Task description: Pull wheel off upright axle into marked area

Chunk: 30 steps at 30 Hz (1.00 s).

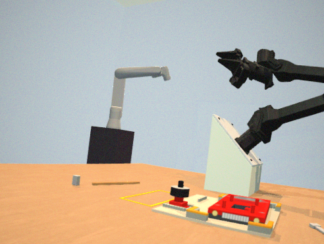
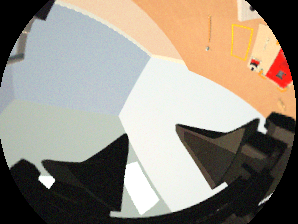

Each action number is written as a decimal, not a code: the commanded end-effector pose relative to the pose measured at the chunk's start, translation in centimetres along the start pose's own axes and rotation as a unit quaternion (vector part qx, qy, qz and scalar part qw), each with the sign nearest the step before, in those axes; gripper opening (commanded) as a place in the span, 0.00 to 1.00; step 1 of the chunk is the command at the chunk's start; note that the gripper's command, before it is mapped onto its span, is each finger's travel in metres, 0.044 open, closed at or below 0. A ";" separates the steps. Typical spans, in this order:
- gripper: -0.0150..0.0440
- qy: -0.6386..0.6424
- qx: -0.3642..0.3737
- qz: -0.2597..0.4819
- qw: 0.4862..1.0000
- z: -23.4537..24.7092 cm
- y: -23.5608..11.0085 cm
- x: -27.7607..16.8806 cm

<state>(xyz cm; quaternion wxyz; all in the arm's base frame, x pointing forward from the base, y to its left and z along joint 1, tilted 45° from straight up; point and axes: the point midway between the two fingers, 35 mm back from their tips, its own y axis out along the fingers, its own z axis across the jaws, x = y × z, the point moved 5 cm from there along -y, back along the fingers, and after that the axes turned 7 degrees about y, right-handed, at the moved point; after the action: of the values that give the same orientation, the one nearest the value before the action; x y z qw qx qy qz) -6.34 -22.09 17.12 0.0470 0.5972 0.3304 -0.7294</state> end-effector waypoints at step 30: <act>0.76 -0.301 -0.437 -0.084 0.843 -13.8 16.9 -3.1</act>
<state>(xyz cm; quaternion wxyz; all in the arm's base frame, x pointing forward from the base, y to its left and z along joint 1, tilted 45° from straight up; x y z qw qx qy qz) 11.29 -28.98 12.41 0.3043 0.2838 0.6142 -0.6705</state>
